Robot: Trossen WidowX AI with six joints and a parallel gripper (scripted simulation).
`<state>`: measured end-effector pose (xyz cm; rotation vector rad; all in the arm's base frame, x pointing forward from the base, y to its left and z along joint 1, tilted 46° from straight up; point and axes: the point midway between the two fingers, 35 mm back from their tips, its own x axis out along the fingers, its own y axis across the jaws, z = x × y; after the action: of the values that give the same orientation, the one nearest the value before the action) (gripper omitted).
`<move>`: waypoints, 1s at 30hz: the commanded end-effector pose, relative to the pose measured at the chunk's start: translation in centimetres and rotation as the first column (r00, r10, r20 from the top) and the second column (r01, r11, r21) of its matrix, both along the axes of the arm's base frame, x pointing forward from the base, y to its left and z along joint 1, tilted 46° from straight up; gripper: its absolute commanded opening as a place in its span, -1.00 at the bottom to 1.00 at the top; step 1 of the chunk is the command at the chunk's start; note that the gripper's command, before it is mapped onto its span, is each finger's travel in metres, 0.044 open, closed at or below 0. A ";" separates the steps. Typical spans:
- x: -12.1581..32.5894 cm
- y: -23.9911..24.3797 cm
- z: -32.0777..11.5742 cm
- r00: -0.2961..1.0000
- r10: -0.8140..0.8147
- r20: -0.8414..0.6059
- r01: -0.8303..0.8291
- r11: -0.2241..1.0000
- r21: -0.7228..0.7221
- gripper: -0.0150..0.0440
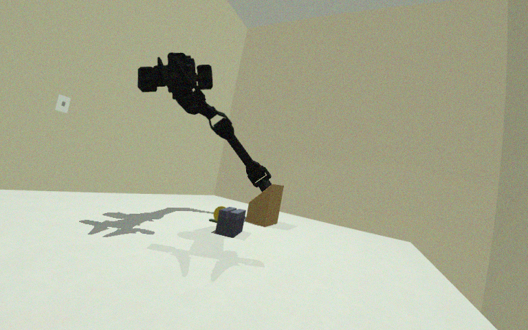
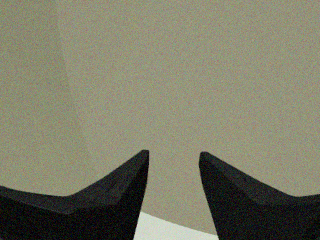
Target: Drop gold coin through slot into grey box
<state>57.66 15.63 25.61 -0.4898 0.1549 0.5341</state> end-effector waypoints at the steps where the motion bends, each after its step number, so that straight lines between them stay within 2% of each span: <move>1: -3.0 -1.8 -5.4 0.984 -0.090 -0.154 0.056 0.975 -0.215 0.05; 8: -10.9 -6.0 -13.1 0.897 -0.229 -0.377 -0.039 0.811 -0.584 0.05; 12: -16.6 -9.1 -16.1 0.823 -0.302 -0.480 -0.196 0.643 -0.740 0.05; 15: -21.1 -11.5 -17.6 0.760 -0.353 -0.545 -0.347 0.488 -0.800 0.05; 20: -28.4 -15.2 -18.6 0.650 -0.429 -0.628 -0.607 0.205 -0.768 0.05; 25: -34.8 -18.6 -18.0 0.531 -0.504 -0.681 -0.811 -0.071 -0.581 0.05; 30: -35.3 -19.2 -17.7 0.515 -0.514 -0.685 -0.831 -0.105 -0.546 0.05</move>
<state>23.26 -2.86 7.45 -1.8499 1.6931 0.8994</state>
